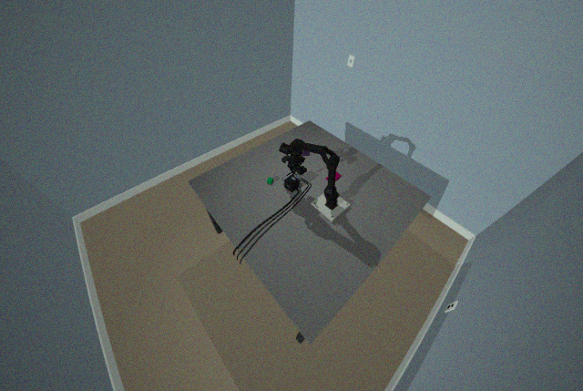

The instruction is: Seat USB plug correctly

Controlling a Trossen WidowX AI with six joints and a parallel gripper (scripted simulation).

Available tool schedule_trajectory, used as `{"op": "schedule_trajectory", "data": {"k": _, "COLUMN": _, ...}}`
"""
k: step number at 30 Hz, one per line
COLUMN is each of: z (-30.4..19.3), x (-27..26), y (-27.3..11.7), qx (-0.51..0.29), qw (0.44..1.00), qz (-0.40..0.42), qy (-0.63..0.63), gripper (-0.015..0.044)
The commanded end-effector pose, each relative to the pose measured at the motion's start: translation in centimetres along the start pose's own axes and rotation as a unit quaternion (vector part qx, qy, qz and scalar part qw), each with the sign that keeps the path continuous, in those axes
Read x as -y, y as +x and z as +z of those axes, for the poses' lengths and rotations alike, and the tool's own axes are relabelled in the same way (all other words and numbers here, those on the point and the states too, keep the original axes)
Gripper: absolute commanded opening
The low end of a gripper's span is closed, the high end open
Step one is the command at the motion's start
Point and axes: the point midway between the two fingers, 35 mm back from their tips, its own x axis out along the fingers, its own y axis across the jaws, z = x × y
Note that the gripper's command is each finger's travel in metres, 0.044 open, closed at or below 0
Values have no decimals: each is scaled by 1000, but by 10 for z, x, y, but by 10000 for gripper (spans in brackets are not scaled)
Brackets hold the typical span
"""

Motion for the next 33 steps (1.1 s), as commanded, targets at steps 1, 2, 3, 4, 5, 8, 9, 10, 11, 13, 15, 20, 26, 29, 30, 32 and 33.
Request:
{"op": "schedule_trajectory", "data": {"k": 1, "z": 1, "x": 0, "y": 1, "qx": 3, "qw": 1000, "qz": 0, "qy": -3, "gripper": 0}}
{"op": "schedule_trajectory", "data": {"k": 2, "z": 1, "x": 0, "y": 1, "qx": 3, "qw": 1000, "qz": 0, "qy": -3, "gripper": 0}}
{"op": "schedule_trajectory", "data": {"k": 3, "z": 1, "x": 0, "y": 1, "qx": 3, "qw": 1000, "qz": 0, "qy": -4, "gripper": 0}}
{"op": "schedule_trajectory", "data": {"k": 4, "z": 1, "x": 0, "y": 1, "qx": 4, "qw": 1000, "qz": 0, "qy": -4, "gripper": 0}}
{"op": "schedule_trajectory", "data": {"k": 5, "z": 1, "x": 0, "y": 1, "qx": 4, "qw": 1000, "qz": 0, "qy": -4, "gripper": 0}}
{"op": "schedule_trajectory", "data": {"k": 8, "z": 2, "x": 0, "y": 2, "qx": 5, "qw": 1000, "qz": 0, "qy": -5, "gripper": 0}}
{"op": "schedule_trajectory", "data": {"k": 9, "z": 2, "x": 0, "y": 2, "qx": 5, "qw": 1000, "qz": 0, "qy": -5, "gripper": 0}}
{"op": "schedule_trajectory", "data": {"k": 10, "z": 2, "x": 0, "y": 2, "qx": 5, "qw": 1000, "qz": 0, "qy": -6, "gripper": 0}}
{"op": "schedule_trajectory", "data": {"k": 11, "z": 2, "x": 0, "y": 2, "qx": 5, "qw": 1000, "qz": 0, "qy": -6, "gripper": 0}}
{"op": "schedule_trajectory", "data": {"k": 13, "z": 2, "x": 0, "y": 2, "qx": 6, "qw": 1000, "qz": 0, "qy": -6, "gripper": 0}}
{"op": "schedule_trajectory", "data": {"k": 15, "z": 2, "x": 0, "y": 3, "qx": 6, "qw": 1000, "qz": 0, "qy": -7, "gripper": 0}}
{"op": "schedule_trajectory", "data": {"k": 20, "z": 2, "x": 0, "y": 3, "qx": 7, "qw": 1000, "qz": 0, "qy": -8, "gripper": 0}}
{"op": "schedule_trajectory", "data": {"k": 26, "z": 3, "x": 0, "y": 4, "qx": 9, "qw": 1000, "qz": 0, "qy": -10, "gripper": 0}}
{"op": "schedule_trajectory", "data": {"k": 29, "z": 3, "x": 0, "y": 4, "qx": 9, "qw": 1000, "qz": 0, "qy": -10, "gripper": 0}}
{"op": "schedule_trajectory", "data": {"k": 30, "z": 3, "x": 0, "y": 4, "qx": 9, "qw": 1000, "qz": 0, "qy": -11, "gripper": 0}}
{"op": "schedule_trajectory", "data": {"k": 32, "z": 3, "x": 0, "y": 5, "qx": 10, "qw": 1000, "qz": 0, "qy": -11, "gripper": 0}}
{"op": "schedule_trajectory", "data": {"k": 33, "z": 3, "x": 0, "y": 5, "qx": 10, "qw": 1000, "qz": 0, "qy": -12, "gripper": 0}}
